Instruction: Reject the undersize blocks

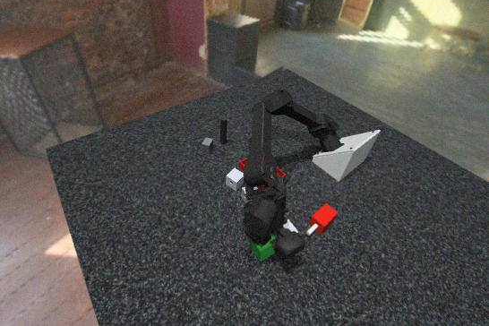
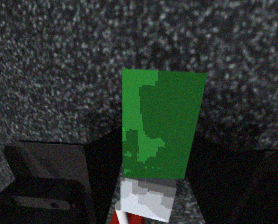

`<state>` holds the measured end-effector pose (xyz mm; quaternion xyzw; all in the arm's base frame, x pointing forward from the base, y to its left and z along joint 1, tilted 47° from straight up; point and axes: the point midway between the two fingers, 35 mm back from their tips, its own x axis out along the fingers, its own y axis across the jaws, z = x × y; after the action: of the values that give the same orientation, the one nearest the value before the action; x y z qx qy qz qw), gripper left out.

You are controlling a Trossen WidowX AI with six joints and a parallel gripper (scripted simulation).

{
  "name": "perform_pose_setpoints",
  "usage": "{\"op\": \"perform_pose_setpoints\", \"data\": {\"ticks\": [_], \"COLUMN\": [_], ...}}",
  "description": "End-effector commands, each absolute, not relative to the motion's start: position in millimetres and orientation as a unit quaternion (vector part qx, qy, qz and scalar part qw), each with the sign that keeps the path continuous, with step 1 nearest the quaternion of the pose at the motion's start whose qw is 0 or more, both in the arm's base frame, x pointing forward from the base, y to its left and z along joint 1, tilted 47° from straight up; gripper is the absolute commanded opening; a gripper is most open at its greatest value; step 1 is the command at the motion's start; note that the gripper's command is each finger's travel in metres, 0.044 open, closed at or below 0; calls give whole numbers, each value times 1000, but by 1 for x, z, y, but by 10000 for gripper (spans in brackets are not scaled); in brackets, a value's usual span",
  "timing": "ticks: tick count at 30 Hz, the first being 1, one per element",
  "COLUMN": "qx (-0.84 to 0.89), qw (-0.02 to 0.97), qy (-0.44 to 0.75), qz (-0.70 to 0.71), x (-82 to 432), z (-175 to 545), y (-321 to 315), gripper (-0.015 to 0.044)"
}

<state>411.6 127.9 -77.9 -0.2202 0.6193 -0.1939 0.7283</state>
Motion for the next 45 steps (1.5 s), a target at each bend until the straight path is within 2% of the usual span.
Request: {"op": "perform_pose_setpoints", "data": {"ticks": [1,45], "qx": [-217,-217], "qw": [733,733], "qy": [616,616], "qz": [-189,-189], "x": [411,413], "z": [-75,-76], "y": [133,130], "gripper": [0,0]}}
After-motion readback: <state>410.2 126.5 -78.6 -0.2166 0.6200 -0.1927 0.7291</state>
